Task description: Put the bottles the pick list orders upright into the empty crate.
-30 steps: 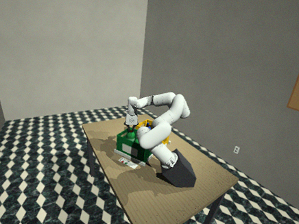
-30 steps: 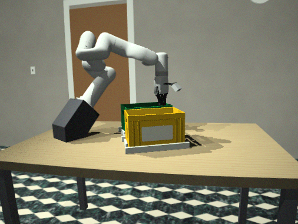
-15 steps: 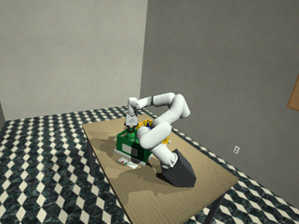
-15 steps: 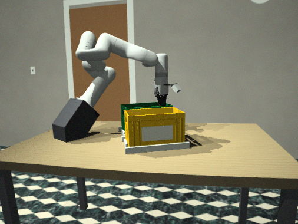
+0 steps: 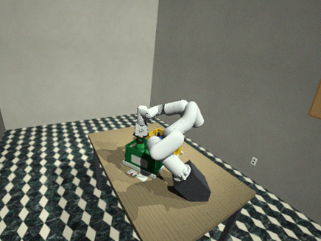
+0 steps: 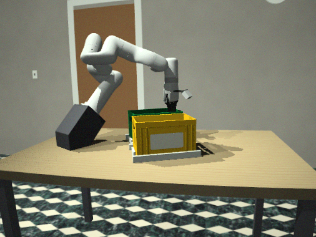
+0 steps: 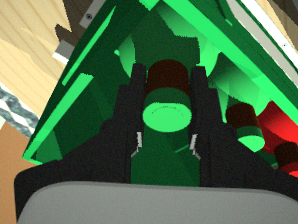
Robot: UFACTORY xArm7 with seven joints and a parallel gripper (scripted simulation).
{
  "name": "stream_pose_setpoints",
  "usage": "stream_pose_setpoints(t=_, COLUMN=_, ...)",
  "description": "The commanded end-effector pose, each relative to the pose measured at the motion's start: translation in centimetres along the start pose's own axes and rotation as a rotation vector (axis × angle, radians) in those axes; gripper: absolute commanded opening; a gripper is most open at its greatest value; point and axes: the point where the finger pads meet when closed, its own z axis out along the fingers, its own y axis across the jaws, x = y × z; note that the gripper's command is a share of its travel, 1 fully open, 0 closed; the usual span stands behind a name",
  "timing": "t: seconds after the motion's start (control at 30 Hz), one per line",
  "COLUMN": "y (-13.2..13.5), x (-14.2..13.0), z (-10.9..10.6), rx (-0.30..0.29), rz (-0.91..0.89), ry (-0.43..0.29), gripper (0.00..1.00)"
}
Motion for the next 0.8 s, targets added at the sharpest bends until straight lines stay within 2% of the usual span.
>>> stream_pose_setpoints(t=0.0, y=0.0, x=0.1, z=0.1, rx=0.0, rz=0.0, ry=0.004, gripper=0.0)
stream_pose_setpoints(t=0.77, y=0.0, x=0.1, z=1.2, rx=0.0, rz=0.0, ry=0.004, gripper=0.0)
